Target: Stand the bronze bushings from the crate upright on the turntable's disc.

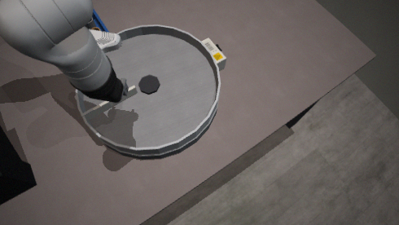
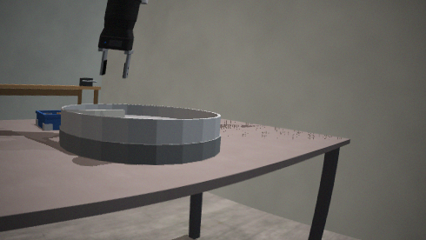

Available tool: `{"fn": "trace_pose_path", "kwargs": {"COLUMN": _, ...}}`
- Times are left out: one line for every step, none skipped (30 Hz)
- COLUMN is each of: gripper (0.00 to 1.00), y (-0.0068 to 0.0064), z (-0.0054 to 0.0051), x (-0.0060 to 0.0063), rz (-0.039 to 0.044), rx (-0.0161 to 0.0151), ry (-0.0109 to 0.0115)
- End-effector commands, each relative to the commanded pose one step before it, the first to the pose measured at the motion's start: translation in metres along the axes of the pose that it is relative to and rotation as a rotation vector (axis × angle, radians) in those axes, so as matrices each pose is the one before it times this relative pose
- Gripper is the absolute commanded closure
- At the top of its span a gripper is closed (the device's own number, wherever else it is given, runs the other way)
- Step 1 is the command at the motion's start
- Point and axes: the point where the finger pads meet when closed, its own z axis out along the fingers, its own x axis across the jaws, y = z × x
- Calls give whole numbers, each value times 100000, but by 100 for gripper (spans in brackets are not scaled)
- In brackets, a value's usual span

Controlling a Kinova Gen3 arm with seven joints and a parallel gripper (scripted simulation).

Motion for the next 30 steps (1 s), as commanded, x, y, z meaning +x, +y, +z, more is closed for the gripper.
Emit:
{"fn": "trace_pose_path", "kwargs": {"gripper": 0, "y": 712, "z": -2952, "x": -1538, "rz": 1403, "rx": -12490, "ry": 7498}}
{"fn": "trace_pose_path", "kwargs": {"gripper": 0, "y": 520, "z": -483, "x": -312, "rz": 905, "rx": -2217, "ry": 1040}}
{"fn": "trace_pose_path", "kwargs": {"gripper": 0, "y": 406, "z": -373, "x": -241, "rz": 696, "rx": -1676, "ry": 807}}
{"fn": "trace_pose_path", "kwargs": {"gripper": 0, "y": 264, "z": -266, "x": -147, "rz": 511, "rx": -1091, "ry": 646}}
{"fn": "trace_pose_path", "kwargs": {"gripper": 0, "y": 71, "z": -173, "x": -4, "rz": 389, "rx": -388, "ry": 664}}
{"fn": "trace_pose_path", "kwargs": {"gripper": 0, "y": -7, "z": -91, "x": 38, "rz": 229, "rx": -64, "ry": 453}}
{"fn": "trace_pose_path", "kwargs": {"gripper": 0, "y": 18, "z": -29, "x": -5, "rz": 61, "rx": -81, "ry": 97}}
{"fn": "trace_pose_path", "kwargs": {"gripper": 0, "y": 7, "z": -4, "x": -5, "rz": 5, "rx": -25, "ry": 0}}
{"fn": "trace_pose_path", "kwargs": {"gripper": 0, "y": -45, "z": -3, "x": -50, "rz": 0, "rx": 136, "ry": -151}}
{"fn": "trace_pose_path", "kwargs": {"gripper": 0, "y": -147, "z": -12, "x": -163, "rz": 0, "rx": 444, "ry": -493}}
{"fn": "trace_pose_path", "kwargs": {"gripper": 0, "y": 0, "z": 0, "x": 0, "rz": 0, "rx": 0, "ry": 0}}
{"fn": "trace_pose_path", "kwargs": {"gripper": 0, "y": 0, "z": 0, "x": 0, "rz": 0, "rx": 0, "ry": 0}}
{"fn": "trace_pose_path", "kwargs": {"gripper": 0, "y": -39, "z": -3, "x": -43, "rz": 0, "rx": 117, "ry": -129}}
{"fn": "trace_pose_path", "kwargs": {"gripper": 0, "y": 0, "z": 0, "x": 0, "rz": 0, "rx": 0, "ry": 0}}
{"fn": "trace_pose_path", "kwargs": {"gripper": 0, "y": 14, "z": 16, "x": -2, "rz": 24, "rx": 5, "ry": -28}}
{"fn": "trace_pose_path", "kwargs": {"gripper": 0, "y": 37, "z": 38, "x": 4, "rz": 45, "rx": 6, "ry": -62}}
{"fn": "trace_pose_path", "kwargs": {"gripper": 0, "y": 23, "z": 25, "x": 0, "rz": 34, "rx": 6, "ry": -43}}
{"fn": "trace_pose_path", "kwargs": {"gripper": 0, "y": 11, "z": 13, "x": -3, "rz": 21, "rx": 6, "ry": -24}}
{"fn": "trace_pose_path", "kwargs": {"gripper": 0, "y": 3, "z": 3, "x": -1, "rz": 6, "rx": 2, "ry": -7}}
{"fn": "trace_pose_path", "kwargs": {"gripper": 0, "y": 0, "z": 0, "x": 0, "rz": 0, "rx": 0, "ry": 0}}
{"fn": "trace_pose_path", "kwargs": {"gripper": 0, "y": 0, "z": 0, "x": 0, "rz": 0, "rx": 0, "ry": 0}}
{"fn": "trace_pose_path", "kwargs": {"gripper": 65, "y": 0, "z": 0, "x": 0, "rz": 0, "rx": 0, "ry": 0}}
{"fn": "trace_pose_path", "kwargs": {"gripper": 65, "y": 0, "z": 0, "x": 0, "rz": 0, "rx": 0, "ry": 0}}
{"fn": "trace_pose_path", "kwargs": {"gripper": 65, "y": 0, "z": 0, "x": 0, "rz": 0, "rx": 0, "ry": 0}}
{"fn": "trace_pose_path", "kwargs": {"gripper": 65, "y": 0, "z": 0, "x": 0, "rz": 0, "rx": 0, "ry": 0}}
{"fn": "trace_pose_path", "kwargs": {"gripper": 65, "y": 0, "z": 0, "x": 0, "rz": 0, "rx": 0, "ry": 0}}
{"fn": "trace_pose_path", "kwargs": {"gripper": 65, "y": 0, "z": 0, "x": 0, "rz": 0, "rx": 0, "ry": 0}}
{"fn": "trace_pose_path", "kwargs": {"gripper": 65, "y": 0, "z": 0, "x": 0, "rz": 0, "rx": 0, "ry": 0}}
{"fn": "trace_pose_path", "kwargs": {"gripper": 65, "y": 0, "z": 0, "x": 0, "rz": 0, "rx": 0, "ry": 0}}
{"fn": "trace_pose_path", "kwargs": {"gripper": 65, "y": 0, "z": 0, "x": 0, "rz": 0, "rx": 0, "ry": 0}}
